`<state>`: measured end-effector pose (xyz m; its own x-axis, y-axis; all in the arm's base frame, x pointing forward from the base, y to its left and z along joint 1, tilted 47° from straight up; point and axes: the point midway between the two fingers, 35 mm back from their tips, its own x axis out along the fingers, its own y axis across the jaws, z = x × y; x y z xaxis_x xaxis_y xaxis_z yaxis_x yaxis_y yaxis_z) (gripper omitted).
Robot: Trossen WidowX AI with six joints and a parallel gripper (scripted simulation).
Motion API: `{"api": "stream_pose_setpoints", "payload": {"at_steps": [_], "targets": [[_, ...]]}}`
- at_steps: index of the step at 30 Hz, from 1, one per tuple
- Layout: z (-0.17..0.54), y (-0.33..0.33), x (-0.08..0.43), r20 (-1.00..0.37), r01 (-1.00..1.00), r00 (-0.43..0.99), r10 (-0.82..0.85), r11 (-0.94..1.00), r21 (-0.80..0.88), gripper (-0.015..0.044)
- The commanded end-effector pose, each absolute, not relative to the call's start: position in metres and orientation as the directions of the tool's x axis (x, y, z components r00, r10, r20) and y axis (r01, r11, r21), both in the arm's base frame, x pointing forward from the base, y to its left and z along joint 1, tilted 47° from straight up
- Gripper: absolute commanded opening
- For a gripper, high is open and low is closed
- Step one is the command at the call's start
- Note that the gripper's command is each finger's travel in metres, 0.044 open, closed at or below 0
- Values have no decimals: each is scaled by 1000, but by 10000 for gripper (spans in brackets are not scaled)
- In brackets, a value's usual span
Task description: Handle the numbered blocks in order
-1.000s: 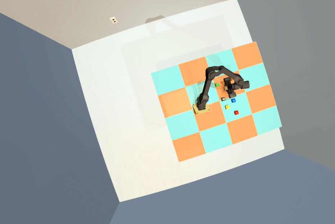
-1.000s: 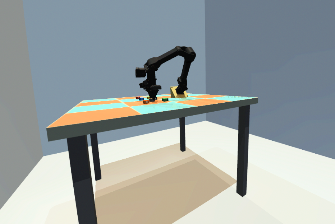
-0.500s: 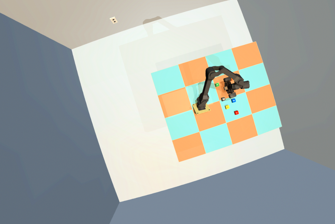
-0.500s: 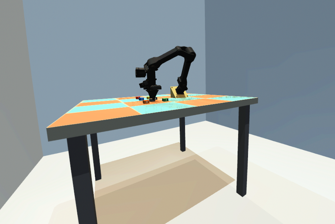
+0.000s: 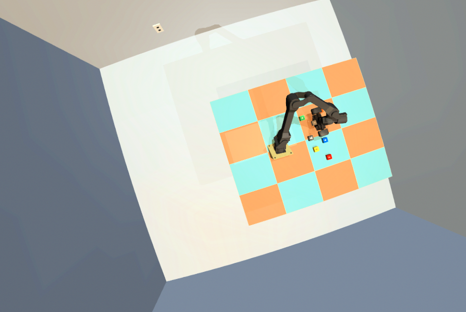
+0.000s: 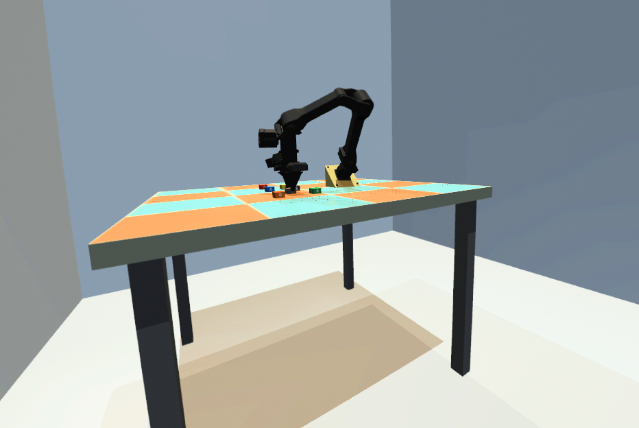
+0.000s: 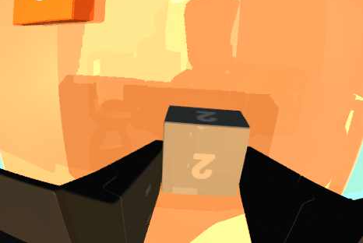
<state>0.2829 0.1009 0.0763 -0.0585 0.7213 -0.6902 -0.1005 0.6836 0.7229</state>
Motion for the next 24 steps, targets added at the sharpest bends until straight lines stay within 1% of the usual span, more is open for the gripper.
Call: {"api": "stream_pose_setpoints", "payload": {"at_steps": [1, 24], "targets": [[80, 96, 284, -690, -101, -55, 722, 683, 723, 120], [83, 93, 284, -690, -101, -55, 722, 683, 723, 120]]}}
